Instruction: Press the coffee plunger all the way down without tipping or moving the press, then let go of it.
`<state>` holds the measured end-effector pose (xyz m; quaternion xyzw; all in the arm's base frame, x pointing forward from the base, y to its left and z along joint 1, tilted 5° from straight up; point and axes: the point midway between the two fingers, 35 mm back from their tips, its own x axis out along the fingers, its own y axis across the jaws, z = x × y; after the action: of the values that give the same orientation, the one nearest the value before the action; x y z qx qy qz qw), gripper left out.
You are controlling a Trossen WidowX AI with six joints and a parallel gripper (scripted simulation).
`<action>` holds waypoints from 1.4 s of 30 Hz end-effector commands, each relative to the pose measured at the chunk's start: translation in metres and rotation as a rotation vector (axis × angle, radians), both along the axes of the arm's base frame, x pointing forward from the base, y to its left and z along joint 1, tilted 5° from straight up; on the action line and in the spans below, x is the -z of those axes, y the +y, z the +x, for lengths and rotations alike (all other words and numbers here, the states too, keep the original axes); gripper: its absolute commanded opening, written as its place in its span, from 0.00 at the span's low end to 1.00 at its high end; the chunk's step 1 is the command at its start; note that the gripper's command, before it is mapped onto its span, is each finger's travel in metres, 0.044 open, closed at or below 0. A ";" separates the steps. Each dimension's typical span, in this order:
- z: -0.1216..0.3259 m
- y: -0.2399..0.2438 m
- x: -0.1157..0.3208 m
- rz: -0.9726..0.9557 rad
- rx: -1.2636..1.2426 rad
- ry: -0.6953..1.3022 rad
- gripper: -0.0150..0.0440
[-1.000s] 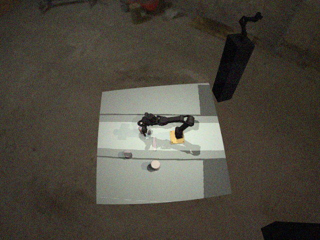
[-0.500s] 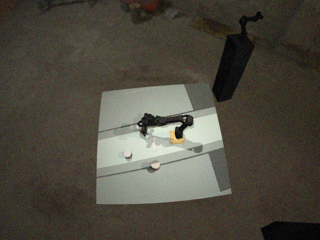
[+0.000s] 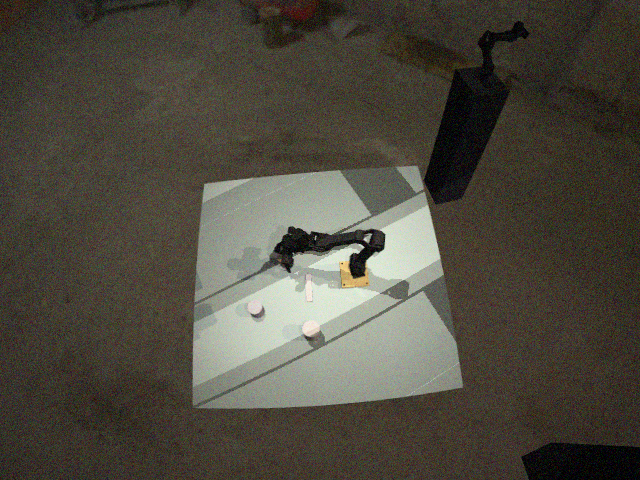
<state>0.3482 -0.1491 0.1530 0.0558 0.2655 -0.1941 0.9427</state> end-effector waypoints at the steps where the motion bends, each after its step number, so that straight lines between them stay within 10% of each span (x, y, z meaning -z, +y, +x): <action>1: -0.001 0.000 0.011 0.013 -0.003 0.036 0.45; 42: 0.003 -0.001 0.005 0.010 0.000 0.022 0.45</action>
<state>0.3511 -0.1505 0.1479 0.0582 0.2764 -0.1934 0.9396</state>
